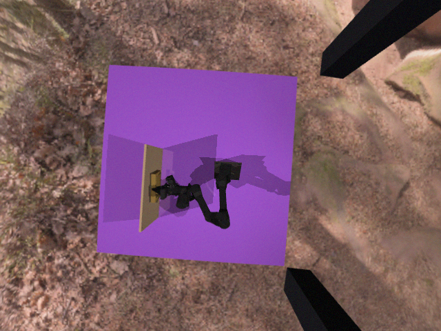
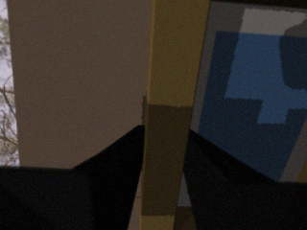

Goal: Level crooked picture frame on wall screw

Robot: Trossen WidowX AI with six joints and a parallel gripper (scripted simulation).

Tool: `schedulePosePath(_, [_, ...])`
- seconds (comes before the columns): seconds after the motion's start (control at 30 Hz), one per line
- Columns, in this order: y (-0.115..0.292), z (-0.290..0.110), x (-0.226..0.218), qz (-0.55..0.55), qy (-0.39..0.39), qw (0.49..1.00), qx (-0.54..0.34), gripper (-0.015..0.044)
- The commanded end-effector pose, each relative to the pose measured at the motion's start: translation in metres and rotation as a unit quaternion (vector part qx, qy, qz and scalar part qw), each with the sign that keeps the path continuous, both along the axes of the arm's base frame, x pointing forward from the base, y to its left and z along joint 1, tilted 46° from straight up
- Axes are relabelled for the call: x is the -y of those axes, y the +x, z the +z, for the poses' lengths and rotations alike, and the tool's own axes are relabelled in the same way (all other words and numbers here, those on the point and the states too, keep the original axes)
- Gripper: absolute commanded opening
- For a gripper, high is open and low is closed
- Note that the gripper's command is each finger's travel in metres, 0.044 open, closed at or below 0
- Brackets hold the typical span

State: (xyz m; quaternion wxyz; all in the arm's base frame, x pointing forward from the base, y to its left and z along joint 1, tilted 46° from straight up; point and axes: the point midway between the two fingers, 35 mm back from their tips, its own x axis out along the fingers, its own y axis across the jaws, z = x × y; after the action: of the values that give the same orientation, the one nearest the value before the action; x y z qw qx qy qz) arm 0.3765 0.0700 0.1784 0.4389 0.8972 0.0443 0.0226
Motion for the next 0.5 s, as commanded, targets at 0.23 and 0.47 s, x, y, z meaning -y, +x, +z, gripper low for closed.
schedulePosePath(0.23, [0.0005, 0.0009, -0.0003, 0.000, 0.001, 1.000, 0.001, 0.0000])
schedulePosePath(0.47, [0.0003, 0.0012, 0.0005, 0.000, 0.001, 1.000, 0.001, 0.0000])
